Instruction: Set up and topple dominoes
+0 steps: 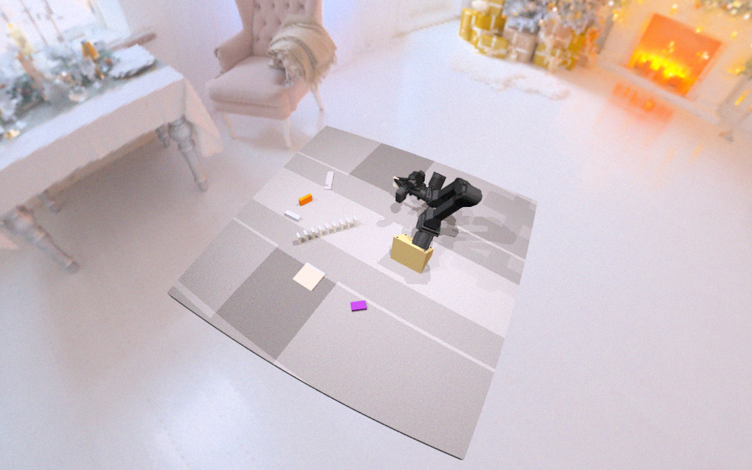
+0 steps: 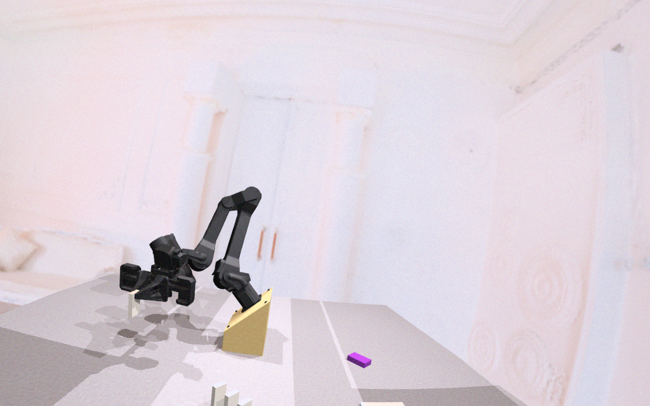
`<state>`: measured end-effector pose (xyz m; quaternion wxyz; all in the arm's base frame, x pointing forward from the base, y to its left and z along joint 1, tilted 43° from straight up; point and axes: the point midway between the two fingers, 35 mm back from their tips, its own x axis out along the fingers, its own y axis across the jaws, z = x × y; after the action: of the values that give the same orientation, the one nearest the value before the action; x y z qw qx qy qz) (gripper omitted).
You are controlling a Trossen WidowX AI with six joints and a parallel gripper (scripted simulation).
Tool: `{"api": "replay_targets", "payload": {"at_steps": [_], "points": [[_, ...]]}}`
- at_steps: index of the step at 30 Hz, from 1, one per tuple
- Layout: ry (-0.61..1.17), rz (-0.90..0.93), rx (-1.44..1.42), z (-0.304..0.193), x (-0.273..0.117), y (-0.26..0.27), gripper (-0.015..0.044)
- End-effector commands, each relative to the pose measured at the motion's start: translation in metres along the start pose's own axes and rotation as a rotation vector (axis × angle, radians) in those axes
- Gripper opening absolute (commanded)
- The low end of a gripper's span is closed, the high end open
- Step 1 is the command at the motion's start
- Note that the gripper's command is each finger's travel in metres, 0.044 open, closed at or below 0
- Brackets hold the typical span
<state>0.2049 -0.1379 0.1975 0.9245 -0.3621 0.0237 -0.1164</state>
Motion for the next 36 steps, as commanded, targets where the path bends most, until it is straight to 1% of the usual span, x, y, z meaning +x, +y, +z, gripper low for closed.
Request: {"api": "replay_targets", "payload": {"at_steps": [1, 36], "points": [[-0.001, 0.003, -0.005, 0.000, 0.000, 0.001, 0.0027], [0.016, 0.019, 0.003, -0.045, 0.017, -0.010, 0.0027]]}}
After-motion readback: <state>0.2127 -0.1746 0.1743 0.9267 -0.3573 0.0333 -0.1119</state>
